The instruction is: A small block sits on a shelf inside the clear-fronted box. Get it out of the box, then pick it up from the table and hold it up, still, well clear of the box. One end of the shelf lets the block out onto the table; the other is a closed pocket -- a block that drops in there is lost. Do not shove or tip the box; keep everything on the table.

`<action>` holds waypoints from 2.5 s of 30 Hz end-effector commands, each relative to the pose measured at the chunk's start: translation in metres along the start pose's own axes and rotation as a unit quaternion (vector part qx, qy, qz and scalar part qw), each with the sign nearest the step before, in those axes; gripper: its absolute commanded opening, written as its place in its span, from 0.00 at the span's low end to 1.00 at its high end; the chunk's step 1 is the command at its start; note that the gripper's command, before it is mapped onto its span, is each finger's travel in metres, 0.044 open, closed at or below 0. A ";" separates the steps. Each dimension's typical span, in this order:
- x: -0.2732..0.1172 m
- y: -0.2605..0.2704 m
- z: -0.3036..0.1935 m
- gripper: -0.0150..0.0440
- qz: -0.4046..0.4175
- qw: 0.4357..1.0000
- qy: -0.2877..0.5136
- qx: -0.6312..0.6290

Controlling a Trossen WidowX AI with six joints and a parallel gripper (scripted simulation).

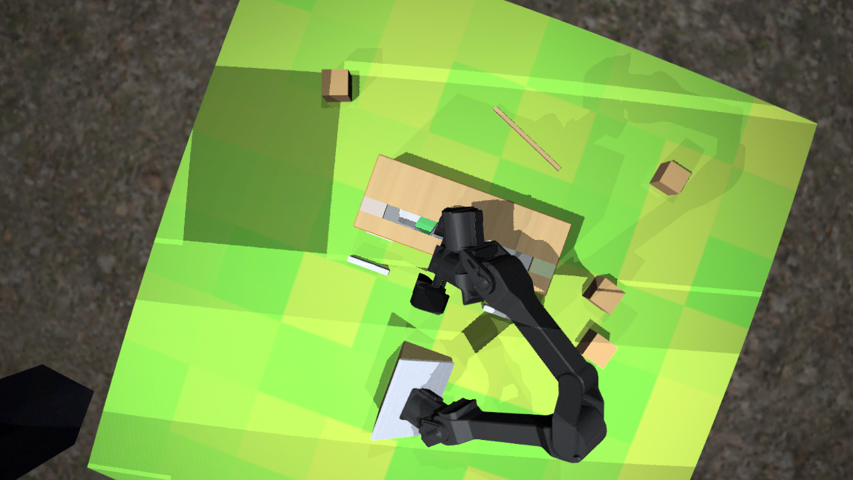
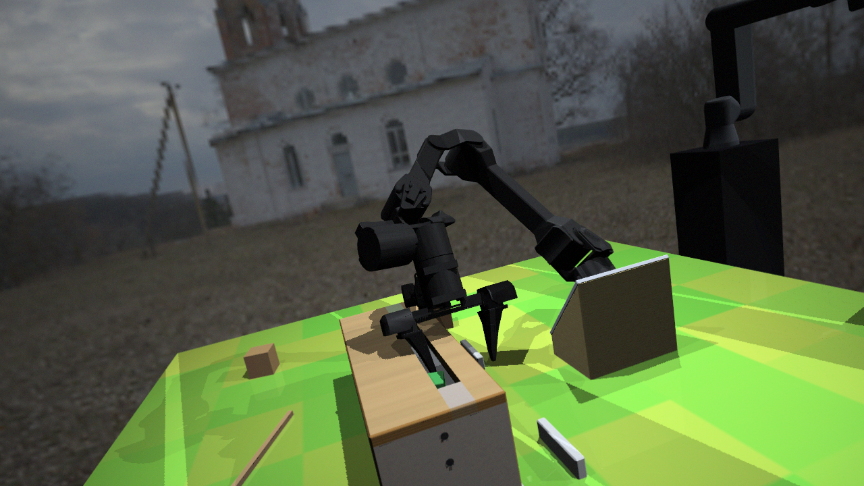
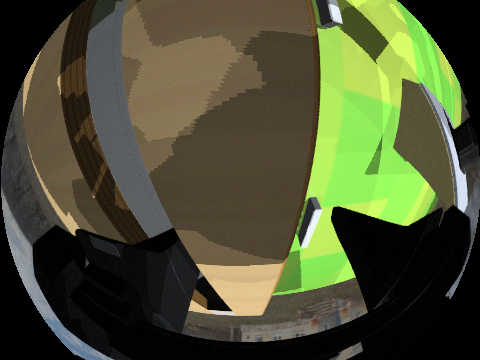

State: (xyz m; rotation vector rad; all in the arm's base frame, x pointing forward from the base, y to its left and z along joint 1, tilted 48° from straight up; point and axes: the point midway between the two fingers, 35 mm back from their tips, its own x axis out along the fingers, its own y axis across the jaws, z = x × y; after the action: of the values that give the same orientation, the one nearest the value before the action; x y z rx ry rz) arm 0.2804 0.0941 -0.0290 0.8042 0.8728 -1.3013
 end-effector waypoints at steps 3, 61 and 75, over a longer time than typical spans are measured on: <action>-0.003 0.002 0.003 0.93 0.003 1.000 0.000 -0.001; 0.017 0.002 -0.052 0.93 0.004 1.000 0.002 0.000; 0.021 0.002 -0.065 0.93 0.004 1.000 0.002 0.000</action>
State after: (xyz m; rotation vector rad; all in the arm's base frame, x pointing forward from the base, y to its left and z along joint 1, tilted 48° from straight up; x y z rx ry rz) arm 0.2763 0.1367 -0.0761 0.7971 0.8729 -1.2983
